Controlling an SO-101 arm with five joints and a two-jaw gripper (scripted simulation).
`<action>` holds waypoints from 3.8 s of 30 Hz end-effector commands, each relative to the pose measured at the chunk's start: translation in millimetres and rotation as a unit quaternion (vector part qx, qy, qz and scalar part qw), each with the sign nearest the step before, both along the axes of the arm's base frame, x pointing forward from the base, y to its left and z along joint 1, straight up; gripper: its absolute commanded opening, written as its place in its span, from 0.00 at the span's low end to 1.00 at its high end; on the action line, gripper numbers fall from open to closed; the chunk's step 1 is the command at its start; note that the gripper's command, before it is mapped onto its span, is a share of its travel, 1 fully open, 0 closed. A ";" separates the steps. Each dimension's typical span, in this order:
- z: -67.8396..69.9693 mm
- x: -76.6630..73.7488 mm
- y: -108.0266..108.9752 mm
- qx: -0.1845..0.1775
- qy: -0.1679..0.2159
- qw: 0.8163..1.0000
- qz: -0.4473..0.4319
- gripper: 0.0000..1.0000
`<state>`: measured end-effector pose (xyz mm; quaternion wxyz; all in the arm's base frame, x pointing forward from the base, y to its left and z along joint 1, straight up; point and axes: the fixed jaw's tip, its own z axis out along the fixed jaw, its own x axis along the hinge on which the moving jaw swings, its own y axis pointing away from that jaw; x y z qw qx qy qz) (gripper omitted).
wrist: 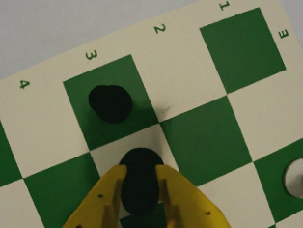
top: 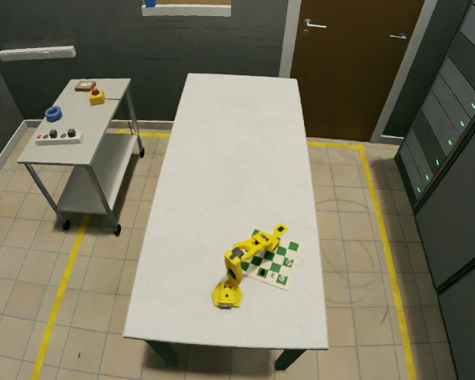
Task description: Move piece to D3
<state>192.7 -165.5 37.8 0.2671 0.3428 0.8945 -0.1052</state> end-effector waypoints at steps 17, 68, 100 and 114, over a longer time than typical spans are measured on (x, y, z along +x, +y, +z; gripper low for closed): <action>-18.0 -6.6 9.1 0.011 0.013 1.000 0.007 0.00; -21.6 -5.2 10.6 0.011 0.013 1.000 0.011 0.00; -25.9 -5.7 11.0 0.011 0.013 1.000 0.011 0.01; -25.9 -5.7 11.0 0.011 0.013 1.000 0.011 0.09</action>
